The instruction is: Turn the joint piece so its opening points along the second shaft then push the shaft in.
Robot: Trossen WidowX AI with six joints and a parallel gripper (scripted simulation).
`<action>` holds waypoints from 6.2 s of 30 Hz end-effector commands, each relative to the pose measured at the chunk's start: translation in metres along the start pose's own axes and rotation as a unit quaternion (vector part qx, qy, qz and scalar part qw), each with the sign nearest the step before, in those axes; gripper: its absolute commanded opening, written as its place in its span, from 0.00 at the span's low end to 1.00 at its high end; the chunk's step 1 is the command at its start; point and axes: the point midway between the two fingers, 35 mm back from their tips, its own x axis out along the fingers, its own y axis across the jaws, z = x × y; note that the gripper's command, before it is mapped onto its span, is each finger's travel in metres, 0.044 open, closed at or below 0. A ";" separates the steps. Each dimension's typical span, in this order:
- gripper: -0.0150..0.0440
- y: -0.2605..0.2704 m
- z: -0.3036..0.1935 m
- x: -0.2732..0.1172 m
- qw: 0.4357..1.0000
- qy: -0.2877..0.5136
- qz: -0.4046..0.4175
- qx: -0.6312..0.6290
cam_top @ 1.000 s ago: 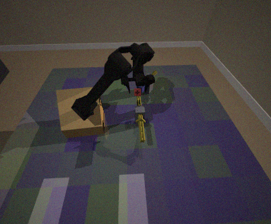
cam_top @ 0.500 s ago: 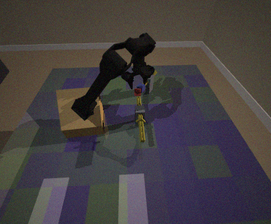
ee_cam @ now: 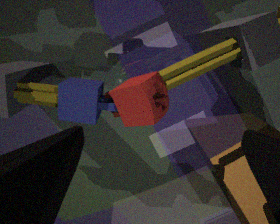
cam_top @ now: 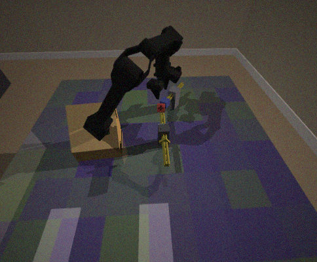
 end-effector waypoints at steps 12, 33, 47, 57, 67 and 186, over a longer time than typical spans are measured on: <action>1.00 -0.009 -0.001 -0.040 0.972 0.006 0.030 -0.233; 1.00 -0.068 0.024 0.002 0.987 0.006 0.017 -0.162; 1.00 -0.066 0.023 0.007 1.000 0.001 -0.007 0.029; 1.00 -0.065 0.023 0.011 0.986 -0.008 -0.022 0.165; 1.00 -0.065 0.022 0.015 0.954 -0.022 -0.034 0.298; 0.56 0.002 -0.003 0.127 0.824 -0.062 -0.043 0.561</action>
